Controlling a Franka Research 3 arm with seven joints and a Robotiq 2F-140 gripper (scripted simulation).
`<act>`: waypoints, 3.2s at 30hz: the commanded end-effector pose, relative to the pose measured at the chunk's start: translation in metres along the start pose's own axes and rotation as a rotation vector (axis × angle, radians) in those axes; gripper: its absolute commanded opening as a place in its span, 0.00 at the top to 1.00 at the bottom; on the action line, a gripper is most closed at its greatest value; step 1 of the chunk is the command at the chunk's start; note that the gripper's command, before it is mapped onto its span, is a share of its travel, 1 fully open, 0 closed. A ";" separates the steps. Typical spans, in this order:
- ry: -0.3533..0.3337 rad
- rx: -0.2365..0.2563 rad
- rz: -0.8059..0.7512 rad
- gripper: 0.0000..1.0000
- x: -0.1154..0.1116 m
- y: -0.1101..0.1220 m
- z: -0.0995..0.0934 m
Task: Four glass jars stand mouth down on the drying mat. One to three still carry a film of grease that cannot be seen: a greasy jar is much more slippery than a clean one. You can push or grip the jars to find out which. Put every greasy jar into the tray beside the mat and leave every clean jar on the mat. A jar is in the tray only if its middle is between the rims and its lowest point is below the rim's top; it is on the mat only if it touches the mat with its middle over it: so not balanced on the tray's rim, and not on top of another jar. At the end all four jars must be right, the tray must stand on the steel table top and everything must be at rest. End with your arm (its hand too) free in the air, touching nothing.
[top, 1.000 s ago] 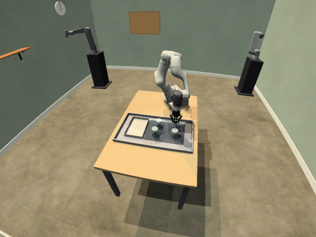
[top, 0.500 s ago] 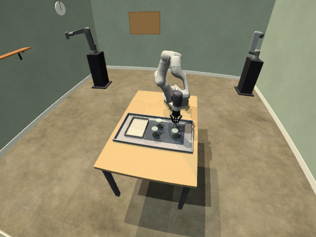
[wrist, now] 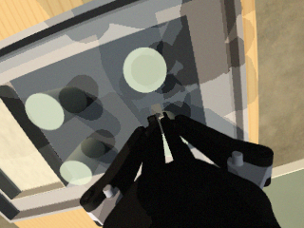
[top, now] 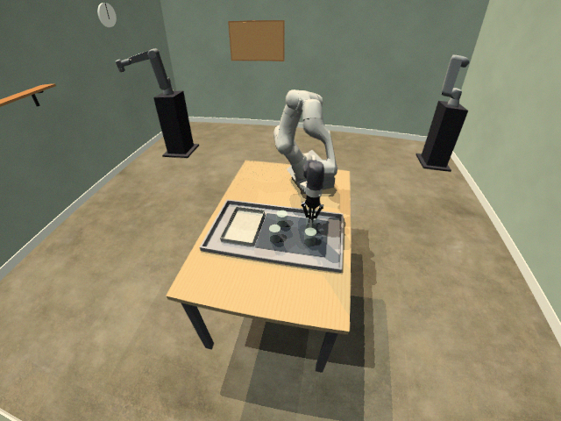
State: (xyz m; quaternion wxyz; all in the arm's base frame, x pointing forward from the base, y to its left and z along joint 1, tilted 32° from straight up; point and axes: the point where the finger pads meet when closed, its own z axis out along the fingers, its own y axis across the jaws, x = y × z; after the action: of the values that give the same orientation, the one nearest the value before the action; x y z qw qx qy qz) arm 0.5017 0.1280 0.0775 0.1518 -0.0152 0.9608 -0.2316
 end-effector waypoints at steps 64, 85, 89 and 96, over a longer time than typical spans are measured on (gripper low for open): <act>0.001 0.000 -0.008 0.00 0.073 0.000 -0.027; 0.001 0.000 -0.008 0.00 0.073 0.000 -0.009; 0.001 0.000 -0.008 0.00 0.073 0.000 -0.003; 0.001 0.000 -0.008 0.00 0.073 0.000 0.011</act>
State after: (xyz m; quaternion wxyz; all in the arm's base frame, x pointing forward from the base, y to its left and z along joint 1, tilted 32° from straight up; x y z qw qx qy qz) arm 0.4306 0.1149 0.0500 0.1454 -0.0130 0.9610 -0.2351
